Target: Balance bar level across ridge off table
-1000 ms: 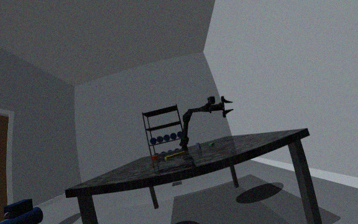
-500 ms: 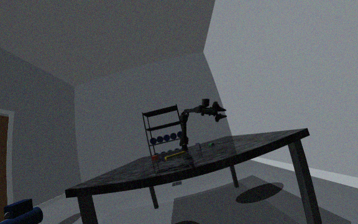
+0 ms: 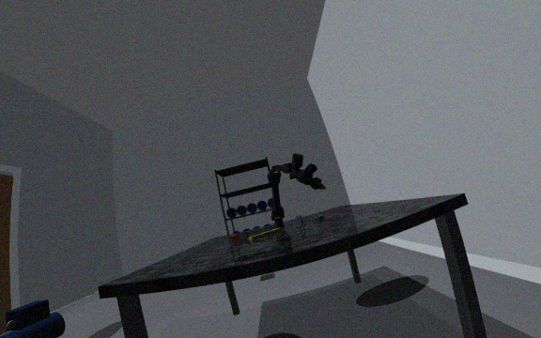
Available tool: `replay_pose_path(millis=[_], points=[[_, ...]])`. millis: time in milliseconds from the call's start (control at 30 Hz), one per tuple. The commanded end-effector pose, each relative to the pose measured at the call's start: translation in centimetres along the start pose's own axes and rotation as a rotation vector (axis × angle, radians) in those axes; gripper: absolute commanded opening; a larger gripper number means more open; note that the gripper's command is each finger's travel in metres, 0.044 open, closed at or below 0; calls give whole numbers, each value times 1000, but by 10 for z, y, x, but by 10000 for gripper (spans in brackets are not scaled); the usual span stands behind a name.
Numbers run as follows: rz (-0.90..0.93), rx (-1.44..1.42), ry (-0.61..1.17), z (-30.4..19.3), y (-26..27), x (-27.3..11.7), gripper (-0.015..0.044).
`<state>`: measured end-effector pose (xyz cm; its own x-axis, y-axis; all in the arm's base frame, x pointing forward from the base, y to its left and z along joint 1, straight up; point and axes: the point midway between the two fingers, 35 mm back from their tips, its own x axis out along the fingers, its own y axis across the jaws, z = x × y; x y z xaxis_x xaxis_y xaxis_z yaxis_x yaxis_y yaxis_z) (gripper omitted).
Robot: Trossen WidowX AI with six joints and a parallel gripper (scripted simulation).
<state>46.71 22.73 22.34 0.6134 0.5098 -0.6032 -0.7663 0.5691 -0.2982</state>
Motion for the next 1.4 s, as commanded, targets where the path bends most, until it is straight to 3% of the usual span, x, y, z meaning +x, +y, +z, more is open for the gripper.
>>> replay_pose_path(millis=[0, 667, 1367], points=[[-30, 142, 85, -32, -17, -9, 315], [-231, 862, 444, -182, -68, -81, 315], [-527, 1592, 746, -302, -52, -184, 315]])
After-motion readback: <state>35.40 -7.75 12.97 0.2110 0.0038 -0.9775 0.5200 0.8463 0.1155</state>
